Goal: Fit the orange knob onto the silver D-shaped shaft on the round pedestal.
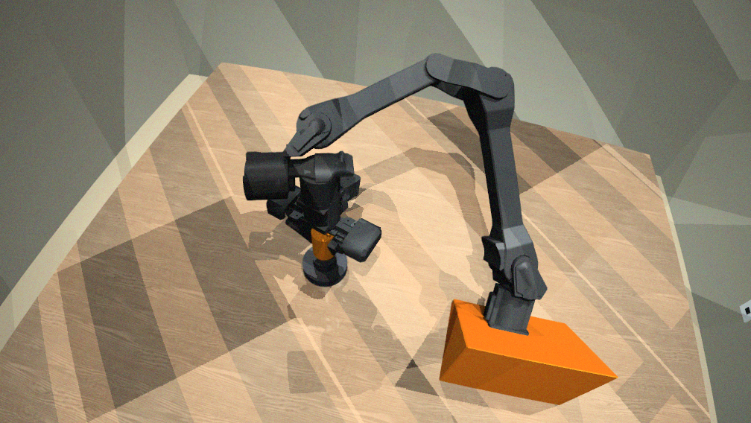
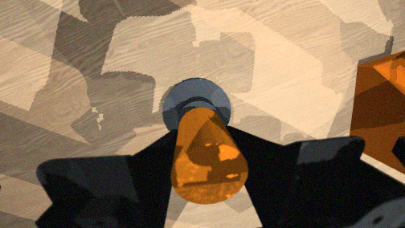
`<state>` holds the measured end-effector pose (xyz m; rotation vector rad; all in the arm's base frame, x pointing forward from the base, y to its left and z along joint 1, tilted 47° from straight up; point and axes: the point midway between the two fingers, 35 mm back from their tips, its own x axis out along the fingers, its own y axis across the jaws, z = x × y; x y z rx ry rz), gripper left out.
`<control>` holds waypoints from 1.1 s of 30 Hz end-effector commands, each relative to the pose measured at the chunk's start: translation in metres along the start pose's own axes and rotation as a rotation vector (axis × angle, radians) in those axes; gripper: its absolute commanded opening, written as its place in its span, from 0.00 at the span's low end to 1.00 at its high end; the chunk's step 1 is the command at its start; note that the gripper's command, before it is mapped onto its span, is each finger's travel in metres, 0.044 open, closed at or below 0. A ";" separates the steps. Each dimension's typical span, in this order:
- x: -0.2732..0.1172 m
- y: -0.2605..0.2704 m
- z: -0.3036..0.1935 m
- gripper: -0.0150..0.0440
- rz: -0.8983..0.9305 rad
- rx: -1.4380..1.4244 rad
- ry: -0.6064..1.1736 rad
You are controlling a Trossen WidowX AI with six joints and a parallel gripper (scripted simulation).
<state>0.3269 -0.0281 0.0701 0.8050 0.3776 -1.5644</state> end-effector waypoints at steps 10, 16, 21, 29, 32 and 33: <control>-0.005 0.002 -0.001 0.25 0.001 0.026 0.000; -0.005 0.003 -0.002 0.25 0.001 0.209 0.001; -0.003 0.002 -0.002 0.25 0.001 0.209 0.000; -0.001 0.000 -0.001 0.25 0.001 0.209 0.000; -0.002 0.000 0.000 0.25 0.001 0.209 0.000; -0.002 0.000 0.000 0.25 0.001 0.209 0.000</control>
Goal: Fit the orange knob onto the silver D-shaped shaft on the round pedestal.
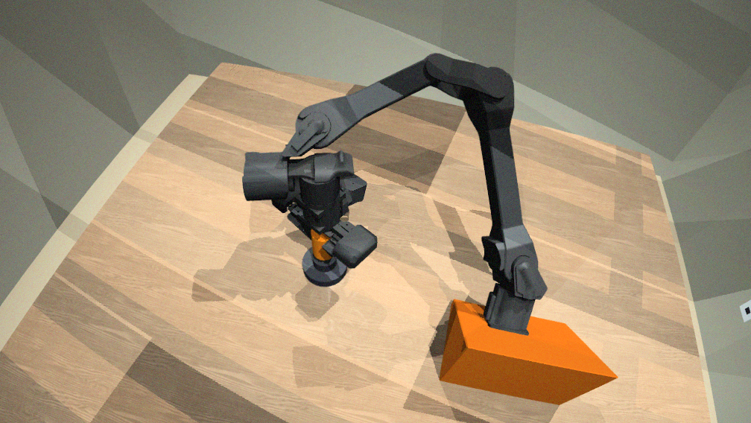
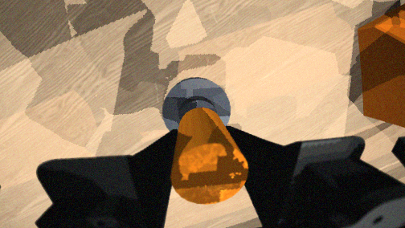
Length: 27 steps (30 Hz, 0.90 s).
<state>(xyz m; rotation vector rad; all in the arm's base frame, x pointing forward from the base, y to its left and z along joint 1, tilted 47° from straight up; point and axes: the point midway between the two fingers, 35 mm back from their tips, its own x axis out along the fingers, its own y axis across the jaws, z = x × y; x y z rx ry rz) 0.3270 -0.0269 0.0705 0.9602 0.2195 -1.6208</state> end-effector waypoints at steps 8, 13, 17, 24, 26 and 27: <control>-0.001 0.001 0.000 0.25 0.001 0.005 0.002; 0.002 0.001 0.000 0.25 0.001 0.006 0.002; 0.003 0.001 0.000 0.25 0.001 0.006 0.002; 0.002 0.001 0.000 0.25 0.001 -0.012 0.002; 0.003 0.001 0.000 0.25 0.001 -0.019 0.002; 0.003 0.001 0.000 0.25 0.001 -0.019 0.002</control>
